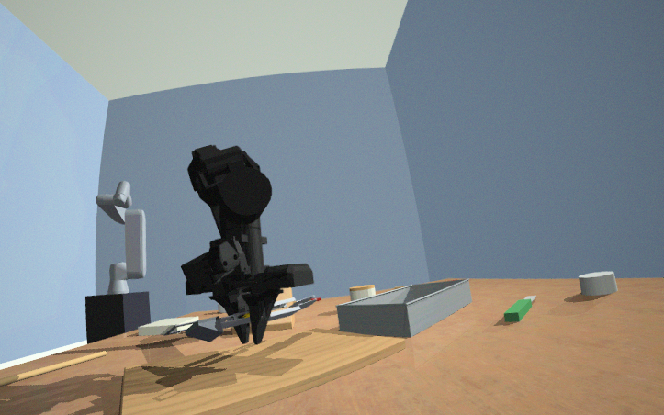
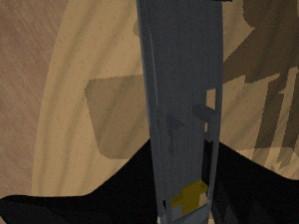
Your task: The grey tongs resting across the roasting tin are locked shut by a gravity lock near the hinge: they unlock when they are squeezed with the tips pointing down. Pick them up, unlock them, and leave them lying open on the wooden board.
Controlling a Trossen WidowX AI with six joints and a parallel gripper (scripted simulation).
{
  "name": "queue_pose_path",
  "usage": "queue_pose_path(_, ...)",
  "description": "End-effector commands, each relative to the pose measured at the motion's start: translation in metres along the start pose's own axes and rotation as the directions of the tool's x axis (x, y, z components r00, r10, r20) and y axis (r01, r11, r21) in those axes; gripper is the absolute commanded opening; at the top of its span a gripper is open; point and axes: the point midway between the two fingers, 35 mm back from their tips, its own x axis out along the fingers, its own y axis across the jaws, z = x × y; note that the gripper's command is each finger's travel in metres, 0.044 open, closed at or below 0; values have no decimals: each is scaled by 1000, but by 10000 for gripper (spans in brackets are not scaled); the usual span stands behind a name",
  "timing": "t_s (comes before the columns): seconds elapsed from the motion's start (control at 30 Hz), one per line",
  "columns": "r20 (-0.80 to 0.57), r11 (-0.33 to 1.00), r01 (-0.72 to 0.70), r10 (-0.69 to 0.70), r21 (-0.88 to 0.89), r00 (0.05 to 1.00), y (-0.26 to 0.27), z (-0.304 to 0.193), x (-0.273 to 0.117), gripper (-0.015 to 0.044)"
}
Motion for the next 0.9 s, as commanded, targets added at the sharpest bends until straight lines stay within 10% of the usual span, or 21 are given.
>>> queue_pose_path(0.0,0,1000,0,0,0,1000,0,0,0,191)
queue_pose_path(0.33,0,1000,0,0,0,1000,0,0,0,440)
queue_pose_path(0.87,-4,1000,3,-3,-3,1000,11,90,-24,440)
